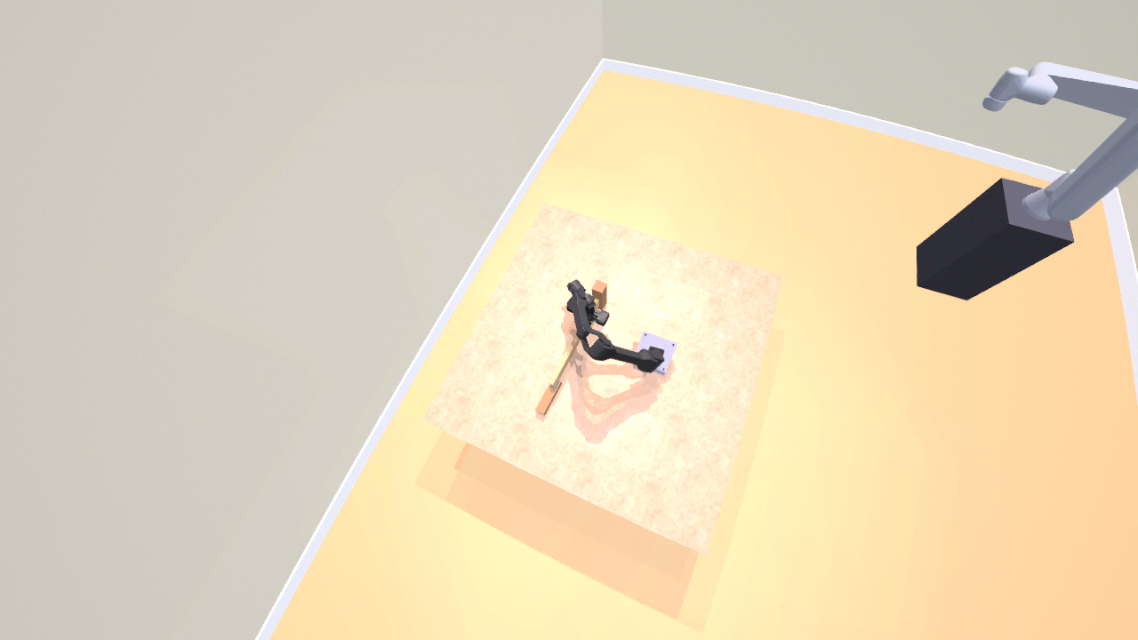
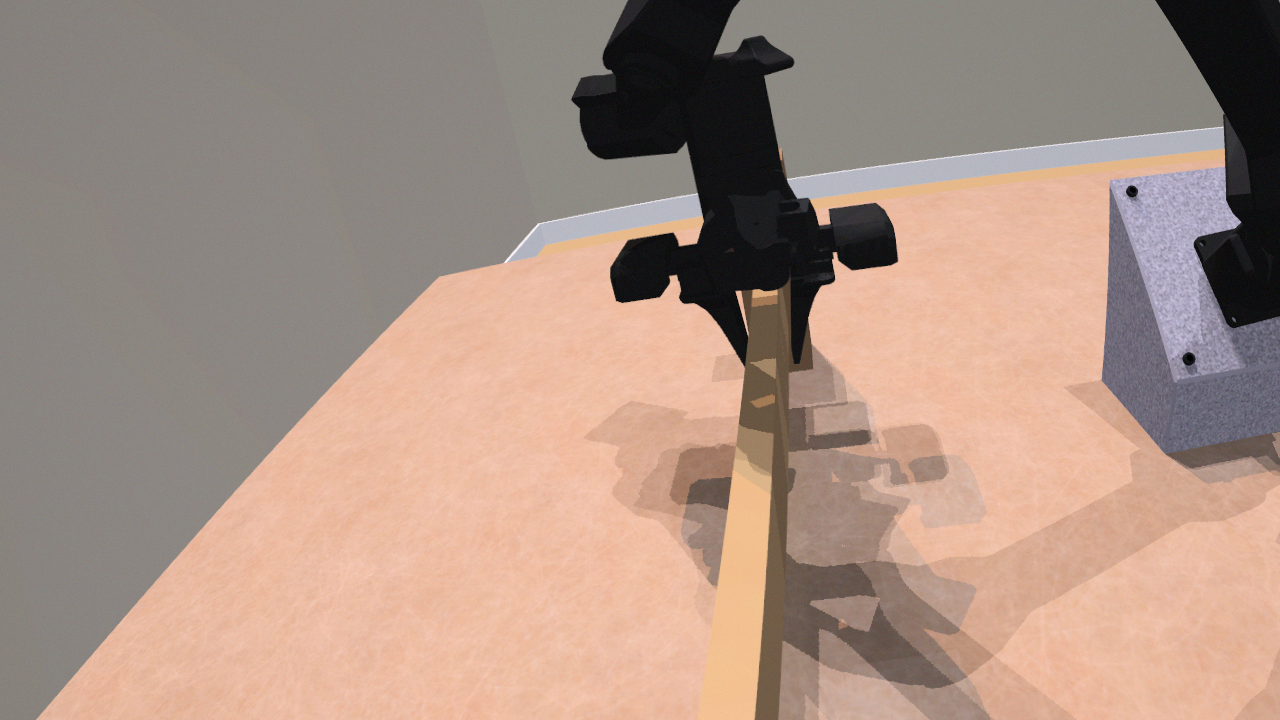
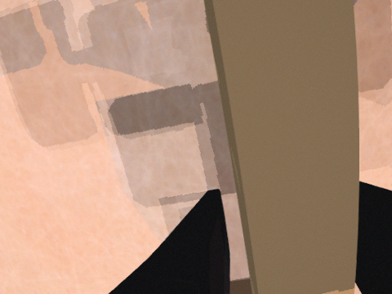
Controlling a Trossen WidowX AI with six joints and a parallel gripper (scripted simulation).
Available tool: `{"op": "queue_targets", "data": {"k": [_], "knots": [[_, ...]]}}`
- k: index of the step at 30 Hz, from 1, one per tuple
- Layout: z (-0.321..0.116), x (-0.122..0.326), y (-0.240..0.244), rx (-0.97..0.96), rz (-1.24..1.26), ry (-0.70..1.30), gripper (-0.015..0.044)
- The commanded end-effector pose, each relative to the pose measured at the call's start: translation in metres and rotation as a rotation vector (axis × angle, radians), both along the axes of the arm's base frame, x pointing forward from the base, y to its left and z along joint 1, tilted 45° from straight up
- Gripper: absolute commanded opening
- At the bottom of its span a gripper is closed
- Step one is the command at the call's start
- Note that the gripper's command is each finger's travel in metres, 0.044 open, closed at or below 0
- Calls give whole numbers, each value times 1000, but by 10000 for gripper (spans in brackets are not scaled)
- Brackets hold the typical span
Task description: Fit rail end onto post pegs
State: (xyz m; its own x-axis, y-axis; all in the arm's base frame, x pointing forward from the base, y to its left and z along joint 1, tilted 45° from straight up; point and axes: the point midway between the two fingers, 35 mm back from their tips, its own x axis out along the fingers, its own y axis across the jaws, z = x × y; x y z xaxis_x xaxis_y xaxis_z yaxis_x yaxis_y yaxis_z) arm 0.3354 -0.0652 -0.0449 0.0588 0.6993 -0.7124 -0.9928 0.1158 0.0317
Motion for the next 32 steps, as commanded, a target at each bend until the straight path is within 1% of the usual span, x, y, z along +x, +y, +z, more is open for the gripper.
{"op": "queue_targets", "data": {"k": [1, 9, 14, 17, 19, 32], "knots": [[0, 0, 0, 0, 0, 0, 236], [0, 0, 0, 0, 0, 0, 440], [2, 0, 0, 0, -1, 0, 440], [33, 1, 0, -2, -7, -4, 440], [42, 1, 1, -2, -9, -5, 440], [42, 1, 1, -2, -9, -5, 440]]}}
